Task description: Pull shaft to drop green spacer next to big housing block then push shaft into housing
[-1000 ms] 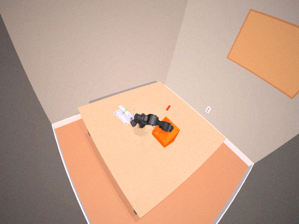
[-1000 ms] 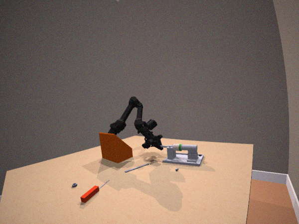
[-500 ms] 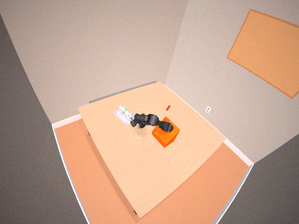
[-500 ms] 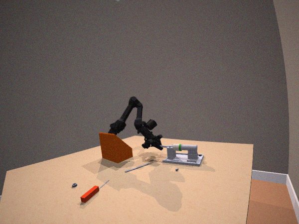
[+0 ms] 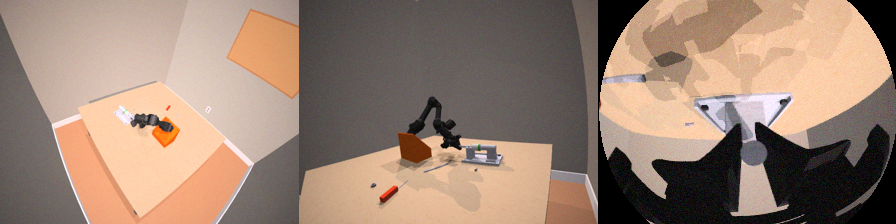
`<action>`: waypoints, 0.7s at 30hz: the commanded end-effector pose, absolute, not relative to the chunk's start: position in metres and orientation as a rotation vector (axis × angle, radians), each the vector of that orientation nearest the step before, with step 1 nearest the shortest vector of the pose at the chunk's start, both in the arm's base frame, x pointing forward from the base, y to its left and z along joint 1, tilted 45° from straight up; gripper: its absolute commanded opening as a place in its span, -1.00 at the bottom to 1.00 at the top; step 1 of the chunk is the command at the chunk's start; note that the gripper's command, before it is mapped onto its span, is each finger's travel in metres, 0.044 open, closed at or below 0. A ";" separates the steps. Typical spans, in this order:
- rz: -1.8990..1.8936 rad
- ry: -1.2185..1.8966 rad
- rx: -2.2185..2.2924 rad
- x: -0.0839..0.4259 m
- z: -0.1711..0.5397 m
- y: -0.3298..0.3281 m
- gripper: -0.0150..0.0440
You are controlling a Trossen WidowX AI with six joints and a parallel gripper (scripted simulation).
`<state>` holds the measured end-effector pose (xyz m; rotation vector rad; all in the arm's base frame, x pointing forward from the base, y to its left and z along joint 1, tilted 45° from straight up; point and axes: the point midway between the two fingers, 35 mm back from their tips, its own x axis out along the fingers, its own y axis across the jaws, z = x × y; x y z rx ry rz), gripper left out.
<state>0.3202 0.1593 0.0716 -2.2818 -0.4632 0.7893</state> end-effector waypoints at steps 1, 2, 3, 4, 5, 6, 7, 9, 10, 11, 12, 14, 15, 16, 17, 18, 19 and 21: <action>0.790 -0.464 -2.278 0.320 0.072 0.160 -0.49; 0.790 -0.464 -2.278 0.319 0.072 0.160 -0.49; 0.790 -0.464 -2.278 0.319 0.072 0.160 -0.49; 0.790 -0.464 -2.278 0.319 0.072 0.160 -0.49; 0.790 -0.464 -2.278 0.319 0.072 0.160 -0.49; 0.790 -0.464 -2.278 0.319 0.071 0.160 -0.49; 0.790 -0.464 -2.278 0.319 0.071 0.160 -0.49; 0.790 -0.464 -2.278 0.319 0.071 0.160 -0.49; 0.790 -0.464 -2.278 0.319 0.071 0.159 -0.49; 0.790 -0.464 -2.278 0.318 0.071 0.159 -0.49; 0.790 -0.464 -2.278 0.318 0.071 0.159 -0.49; 0.790 -0.464 -2.278 0.318 0.071 0.159 -0.49; 0.790 -0.464 -2.278 0.318 0.071 0.159 -0.49; 0.790 -0.464 -2.278 0.318 0.071 0.159 -0.49; 0.790 -0.464 -2.278 0.318 0.071 0.159 -0.49; 0.790 -0.464 -2.278 0.318 0.071 0.159 -0.49; 0.790 -0.464 -2.278 0.318 0.071 0.159 -0.49; 0.790 -0.464 -2.278 0.317 0.071 0.159 -0.49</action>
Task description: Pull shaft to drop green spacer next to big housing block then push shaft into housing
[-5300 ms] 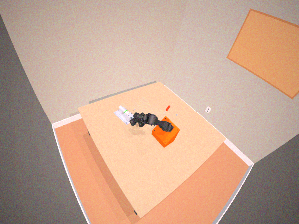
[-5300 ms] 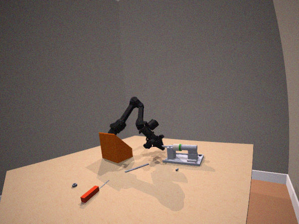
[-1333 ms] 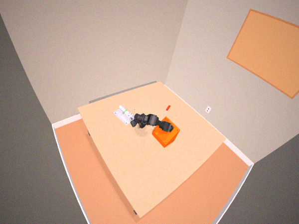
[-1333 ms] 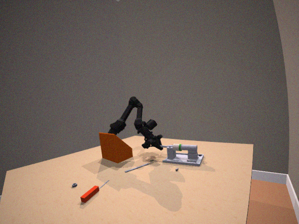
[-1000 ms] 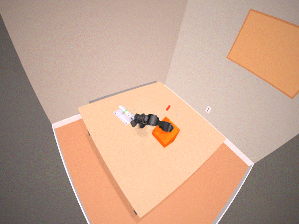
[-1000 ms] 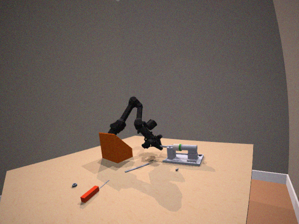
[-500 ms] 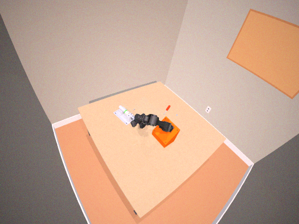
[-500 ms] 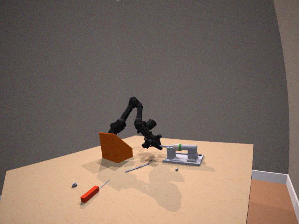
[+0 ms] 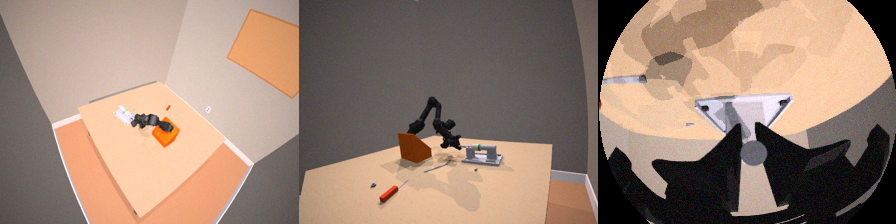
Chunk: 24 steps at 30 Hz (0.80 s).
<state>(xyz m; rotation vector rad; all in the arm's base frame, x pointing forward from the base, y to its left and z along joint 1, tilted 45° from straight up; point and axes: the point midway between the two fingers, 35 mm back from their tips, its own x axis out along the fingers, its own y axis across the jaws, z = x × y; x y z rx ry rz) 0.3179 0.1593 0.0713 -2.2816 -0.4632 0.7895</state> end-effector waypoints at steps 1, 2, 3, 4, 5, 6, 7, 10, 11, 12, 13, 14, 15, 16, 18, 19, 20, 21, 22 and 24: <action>0.790 -0.464 -2.278 0.317 0.071 0.159 -0.49; 0.790 -0.464 -2.278 0.317 0.071 0.159 -0.49; 0.790 -0.464 -2.278 0.317 0.071 0.159 -0.49; 0.790 -0.464 -2.278 0.317 0.071 0.159 -0.49; 0.790 -0.464 -2.278 0.317 0.071 0.159 -0.49; 0.790 -0.464 -2.278 0.317 0.071 0.159 -0.49; 0.790 -0.464 -2.278 0.317 0.071 0.159 -0.49; 0.790 -0.464 -2.278 0.316 0.071 0.159 -0.49; 0.790 -0.464 -2.278 0.316 0.071 0.159 -0.49; 0.790 -0.464 -2.278 0.316 0.071 0.159 -0.49; 0.790 -0.464 -2.278 0.316 0.071 0.159 -0.49; 0.790 -0.464 -2.278 0.316 0.071 0.159 -0.49; 0.790 -0.464 -2.278 0.316 0.071 0.159 -0.49; 0.790 -0.464 -2.278 0.316 0.071 0.159 -0.49; 0.790 -0.464 -2.278 0.315 0.071 0.159 -0.49; 0.790 -0.464 -2.278 0.315 0.071 0.159 -0.49; 0.790 -0.464 -2.278 0.315 0.071 0.159 -0.49; 0.790 -0.464 -2.278 0.315 0.071 0.159 -0.49; 0.790 -0.464 -2.278 0.315 0.071 0.159 -0.49; 0.790 -0.464 -2.278 0.315 0.071 0.159 -0.49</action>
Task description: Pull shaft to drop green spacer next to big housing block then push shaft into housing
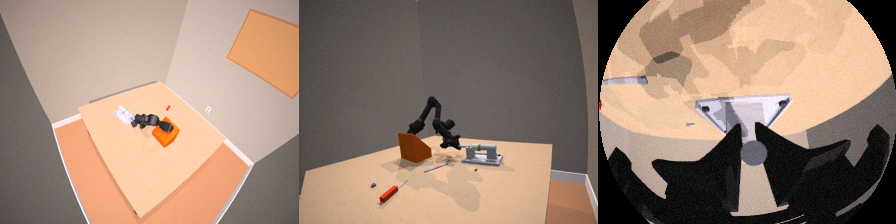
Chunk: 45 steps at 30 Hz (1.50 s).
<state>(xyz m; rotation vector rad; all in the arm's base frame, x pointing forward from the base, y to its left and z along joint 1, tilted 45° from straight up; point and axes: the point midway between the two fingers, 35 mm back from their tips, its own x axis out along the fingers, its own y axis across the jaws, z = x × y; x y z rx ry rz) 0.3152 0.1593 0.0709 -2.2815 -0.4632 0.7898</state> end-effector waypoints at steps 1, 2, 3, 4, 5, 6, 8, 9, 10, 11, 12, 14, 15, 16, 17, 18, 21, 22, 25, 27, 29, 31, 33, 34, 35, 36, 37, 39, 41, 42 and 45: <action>0.790 -0.464 -2.278 0.315 0.071 0.159 -0.49; 0.790 -0.464 -2.278 0.314 0.071 0.159 -0.49; 0.790 -0.464 -2.278 0.314 0.071 0.159 -0.49; 0.790 -0.464 -2.278 0.314 0.071 0.159 -0.49; 0.790 -0.464 -2.278 0.314 0.071 0.159 -0.49; 0.790 -0.464 -2.278 0.314 0.071 0.159 -0.49; 0.790 -0.464 -2.278 0.314 0.071 0.159 -0.49; 0.790 -0.464 -2.278 0.314 0.071 0.159 -0.49; 0.790 -0.464 -2.278 0.314 0.071 0.159 -0.49; 0.790 -0.464 -2.278 0.313 0.071 0.159 -0.49; 0.790 -0.464 -2.278 0.313 0.071 0.159 -0.49; 0.790 -0.464 -2.278 0.313 0.071 0.159 -0.49; 0.790 -0.464 -2.278 0.313 0.071 0.159 -0.49; 0.790 -0.464 -2.278 0.313 0.071 0.159 -0.49; 0.790 -0.464 -2.278 0.313 0.071 0.159 -0.49; 0.790 -0.463 -2.278 0.313 0.071 0.159 -0.49; 0.790 -0.463 -2.278 0.312 0.071 0.159 -0.49; 0.790 -0.463 -2.278 0.312 0.071 0.159 -0.49; 0.790 -0.463 -2.278 0.312 0.070 0.159 -0.49; 0.790 -0.463 -2.278 0.312 0.070 0.159 -0.49; 0.790 -0.463 -2.278 0.311 0.070 0.159 -0.49; 0.790 -0.463 -2.278 0.311 0.070 0.159 -0.49; 0.790 -0.463 -2.278 0.311 0.070 0.159 -0.49; 0.790 -0.463 -2.278 0.311 0.070 0.159 -0.49; 0.790 -0.463 -2.278 0.311 0.070 0.159 -0.49; 0.790 -0.463 -2.278 0.311 0.070 0.159 -0.49; 0.790 -0.463 -2.278 0.311 0.070 0.159 -0.49; 0.790 -0.463 -2.278 0.310 0.070 0.159 -0.49; 0.790 -0.463 -2.278 0.310 0.070 0.159 -0.49; 0.790 -0.463 -2.278 0.310 0.070 0.159 -0.49; 0.790 -0.463 -2.278 0.310 0.070 0.159 -0.49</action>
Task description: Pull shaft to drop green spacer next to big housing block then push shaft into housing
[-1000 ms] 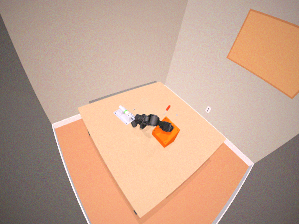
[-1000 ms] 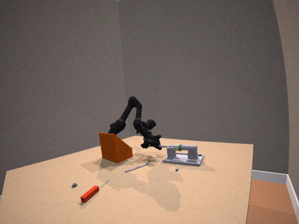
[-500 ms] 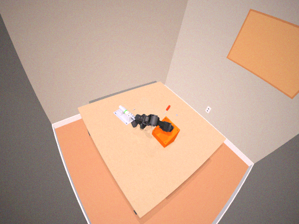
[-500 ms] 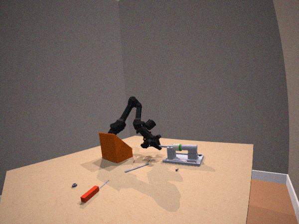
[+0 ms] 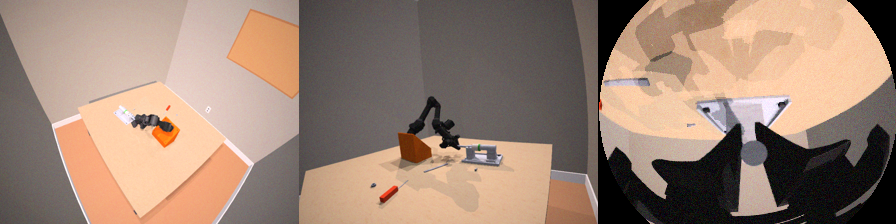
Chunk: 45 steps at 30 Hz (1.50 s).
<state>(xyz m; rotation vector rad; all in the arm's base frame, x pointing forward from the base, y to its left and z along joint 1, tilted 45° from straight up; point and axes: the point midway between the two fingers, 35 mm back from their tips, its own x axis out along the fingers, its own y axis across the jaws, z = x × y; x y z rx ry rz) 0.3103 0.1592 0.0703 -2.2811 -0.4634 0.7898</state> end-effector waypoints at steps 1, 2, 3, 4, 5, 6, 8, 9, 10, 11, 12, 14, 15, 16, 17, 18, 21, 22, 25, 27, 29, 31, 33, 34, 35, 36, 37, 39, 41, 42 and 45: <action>0.790 -0.463 -2.278 0.310 0.070 0.159 -0.49; 0.790 -0.463 -2.278 0.309 0.070 0.159 -0.49; 0.791 -0.463 -2.278 0.309 0.070 0.159 -0.49; 0.791 -0.463 -2.278 0.309 0.070 0.159 -0.49; 0.791 -0.463 -2.278 0.309 0.070 0.159 -0.49; 0.791 -0.463 -2.278 0.309 0.070 0.159 -0.49; 0.791 -0.463 -2.278 0.309 0.070 0.159 -0.49; 0.791 -0.463 -2.278 0.309 0.070 0.159 -0.49; 0.791 -0.463 -2.278 0.309 0.070 0.159 -0.49; 0.791 -0.463 -2.278 0.308 0.070 0.159 -0.49; 0.791 -0.463 -2.278 0.308 0.070 0.159 -0.49; 0.791 -0.463 -2.278 0.308 0.070 0.159 -0.49; 0.791 -0.463 -2.278 0.308 0.070 0.159 -0.49; 0.791 -0.463 -2.278 0.308 0.070 0.159 -0.49; 0.791 -0.463 -2.278 0.308 0.070 0.159 -0.49; 0.791 -0.463 -2.278 0.308 0.070 0.159 -0.49; 0.791 -0.463 -2.278 0.307 0.070 0.159 -0.49; 0.791 -0.463 -2.278 0.307 0.070 0.159 -0.49; 0.791 -0.463 -2.278 0.307 0.070 0.159 -0.49; 0.791 -0.463 -2.278 0.307 0.070 0.159 -0.49; 0.791 -0.463 -2.278 0.307 0.070 0.159 -0.49; 0.791 -0.463 -2.278 0.306 0.070 0.159 -0.49; 0.791 -0.463 -2.278 0.306 0.070 0.159 -0.49; 0.791 -0.463 -2.278 0.306 0.070 0.159 -0.49; 0.791 -0.463 -2.278 0.306 0.070 0.159 -0.49; 0.791 -0.463 -2.278 0.306 0.070 0.159 -0.49; 0.791 -0.463 -2.278 0.306 0.070 0.159 -0.49; 0.791 -0.463 -2.278 0.305 0.070 0.159 -0.49; 0.791 -0.463 -2.278 0.305 0.070 0.159 -0.49; 0.791 -0.463 -2.278 0.305 0.069 0.159 -0.49; 0.791 -0.463 -2.278 0.305 0.069 0.159 -0.49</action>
